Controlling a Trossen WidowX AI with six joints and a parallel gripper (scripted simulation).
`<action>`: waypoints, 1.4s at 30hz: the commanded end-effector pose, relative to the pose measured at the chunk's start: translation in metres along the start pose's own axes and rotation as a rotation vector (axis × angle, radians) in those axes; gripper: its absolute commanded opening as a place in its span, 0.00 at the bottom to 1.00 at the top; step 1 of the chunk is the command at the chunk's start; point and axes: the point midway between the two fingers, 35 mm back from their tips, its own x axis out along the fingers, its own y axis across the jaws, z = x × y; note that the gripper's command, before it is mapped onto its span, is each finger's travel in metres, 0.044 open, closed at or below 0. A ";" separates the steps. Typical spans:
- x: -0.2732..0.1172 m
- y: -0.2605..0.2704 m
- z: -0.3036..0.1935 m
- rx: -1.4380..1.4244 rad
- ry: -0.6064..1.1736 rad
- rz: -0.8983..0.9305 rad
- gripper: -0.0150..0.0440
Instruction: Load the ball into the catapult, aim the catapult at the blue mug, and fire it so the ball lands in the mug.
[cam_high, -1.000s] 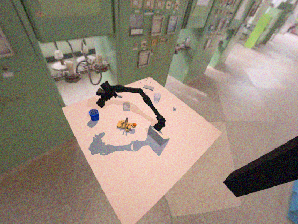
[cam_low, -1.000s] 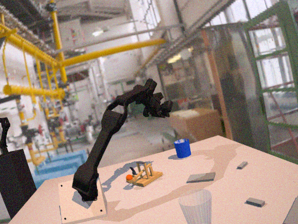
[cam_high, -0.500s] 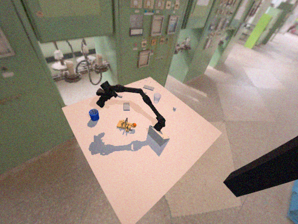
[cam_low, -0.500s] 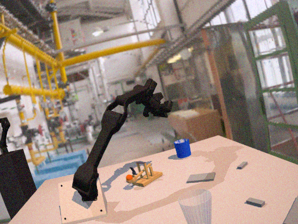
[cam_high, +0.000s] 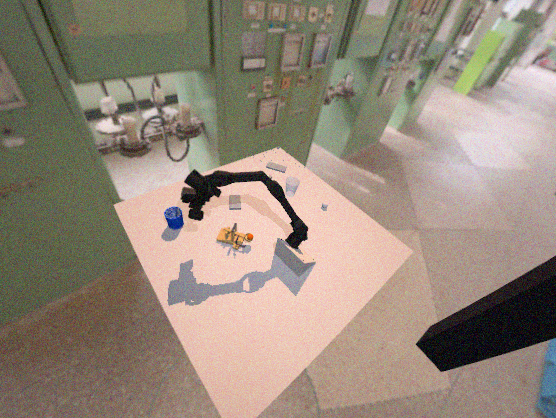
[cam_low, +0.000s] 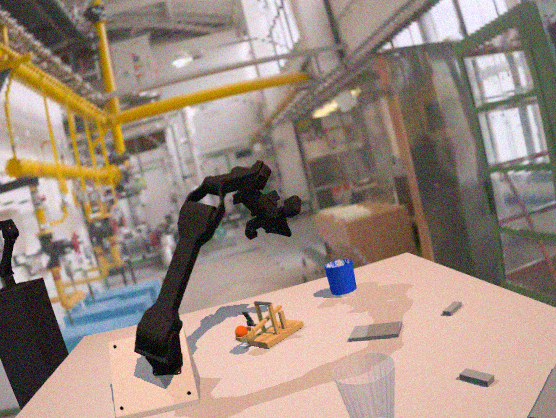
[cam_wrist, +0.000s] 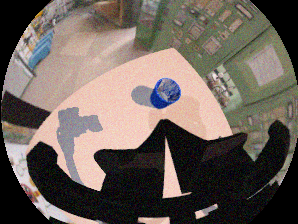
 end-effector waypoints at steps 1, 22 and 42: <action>-0.006 0.023 -0.016 -0.147 0.051 0.002 0.25; -0.032 0.107 -0.102 -0.817 0.272 0.051 0.25; -0.064 0.142 -0.197 -1.453 0.537 0.059 0.25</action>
